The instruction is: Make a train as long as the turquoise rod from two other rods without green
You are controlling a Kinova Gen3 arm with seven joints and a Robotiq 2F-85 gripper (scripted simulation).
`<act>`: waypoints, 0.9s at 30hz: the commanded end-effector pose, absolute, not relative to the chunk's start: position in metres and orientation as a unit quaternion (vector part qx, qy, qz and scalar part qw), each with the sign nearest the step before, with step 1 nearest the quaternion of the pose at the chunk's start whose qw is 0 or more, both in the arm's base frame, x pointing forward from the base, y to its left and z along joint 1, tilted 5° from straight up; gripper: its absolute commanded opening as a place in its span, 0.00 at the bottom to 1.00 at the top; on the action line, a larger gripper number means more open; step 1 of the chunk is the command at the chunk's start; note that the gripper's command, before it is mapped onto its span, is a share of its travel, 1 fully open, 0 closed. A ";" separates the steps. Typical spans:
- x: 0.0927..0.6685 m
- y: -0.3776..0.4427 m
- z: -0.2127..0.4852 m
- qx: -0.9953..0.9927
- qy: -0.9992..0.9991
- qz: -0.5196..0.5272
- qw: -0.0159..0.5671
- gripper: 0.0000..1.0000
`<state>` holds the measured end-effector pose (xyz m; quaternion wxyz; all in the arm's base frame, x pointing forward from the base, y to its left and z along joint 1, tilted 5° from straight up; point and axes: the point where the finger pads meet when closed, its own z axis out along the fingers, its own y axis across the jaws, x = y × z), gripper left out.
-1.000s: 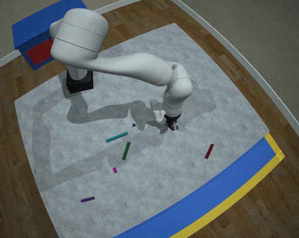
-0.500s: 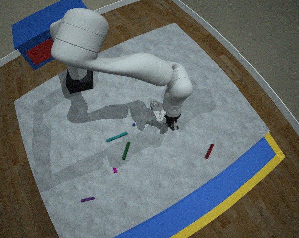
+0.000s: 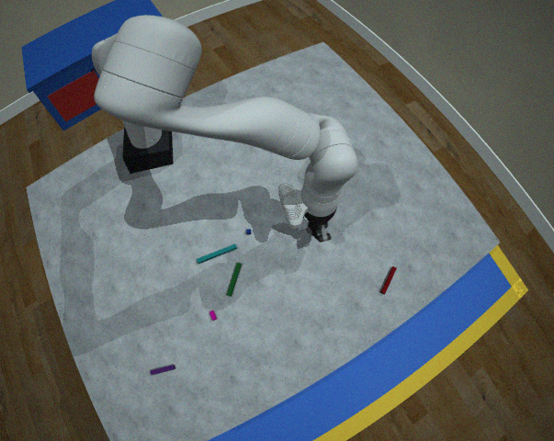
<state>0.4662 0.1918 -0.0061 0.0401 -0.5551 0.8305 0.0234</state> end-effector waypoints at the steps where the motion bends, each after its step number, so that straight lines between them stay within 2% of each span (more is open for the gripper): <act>1: 0.467 0.192 -0.005 -0.555 0.830 0.023 0.041 0.05; 27: 0.467 0.192 -0.009 -0.555 0.830 0.023 0.041 0.05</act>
